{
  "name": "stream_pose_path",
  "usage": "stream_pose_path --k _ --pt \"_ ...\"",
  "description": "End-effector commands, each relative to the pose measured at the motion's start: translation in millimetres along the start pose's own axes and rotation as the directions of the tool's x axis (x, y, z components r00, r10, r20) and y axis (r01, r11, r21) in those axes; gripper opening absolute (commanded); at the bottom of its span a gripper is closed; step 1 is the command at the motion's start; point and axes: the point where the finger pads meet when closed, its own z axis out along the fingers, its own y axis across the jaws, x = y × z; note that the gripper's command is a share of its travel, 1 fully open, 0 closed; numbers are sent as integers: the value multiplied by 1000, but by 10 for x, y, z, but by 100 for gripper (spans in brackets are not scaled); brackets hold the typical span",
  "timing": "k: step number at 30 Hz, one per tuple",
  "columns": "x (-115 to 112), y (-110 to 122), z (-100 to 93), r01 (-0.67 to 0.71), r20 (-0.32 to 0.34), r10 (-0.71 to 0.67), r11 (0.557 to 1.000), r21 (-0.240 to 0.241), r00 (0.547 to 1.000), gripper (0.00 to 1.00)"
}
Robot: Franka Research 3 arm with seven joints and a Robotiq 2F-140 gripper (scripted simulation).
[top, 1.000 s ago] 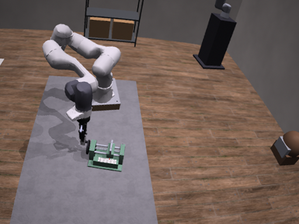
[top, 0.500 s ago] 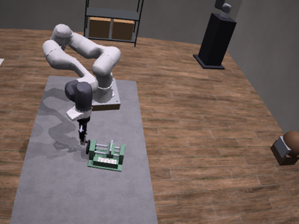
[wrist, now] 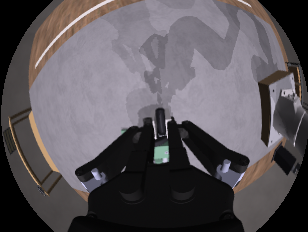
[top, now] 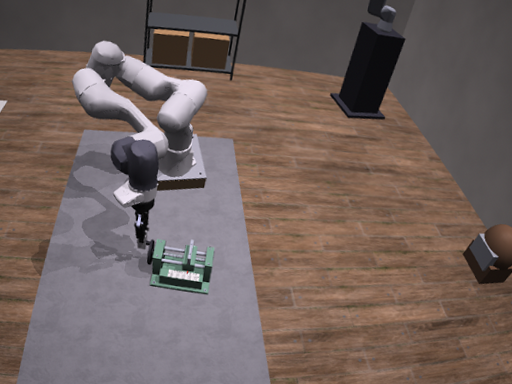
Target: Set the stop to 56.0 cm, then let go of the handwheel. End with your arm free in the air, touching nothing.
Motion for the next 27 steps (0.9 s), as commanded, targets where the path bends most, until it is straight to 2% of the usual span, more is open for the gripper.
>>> stream_pose_path --k 1,27 --pt "-6 -13 -24 1 4 -1 1000 2 1000 4" --pt "-6 -88 -118 1 4 -1 1000 2 1000 4"
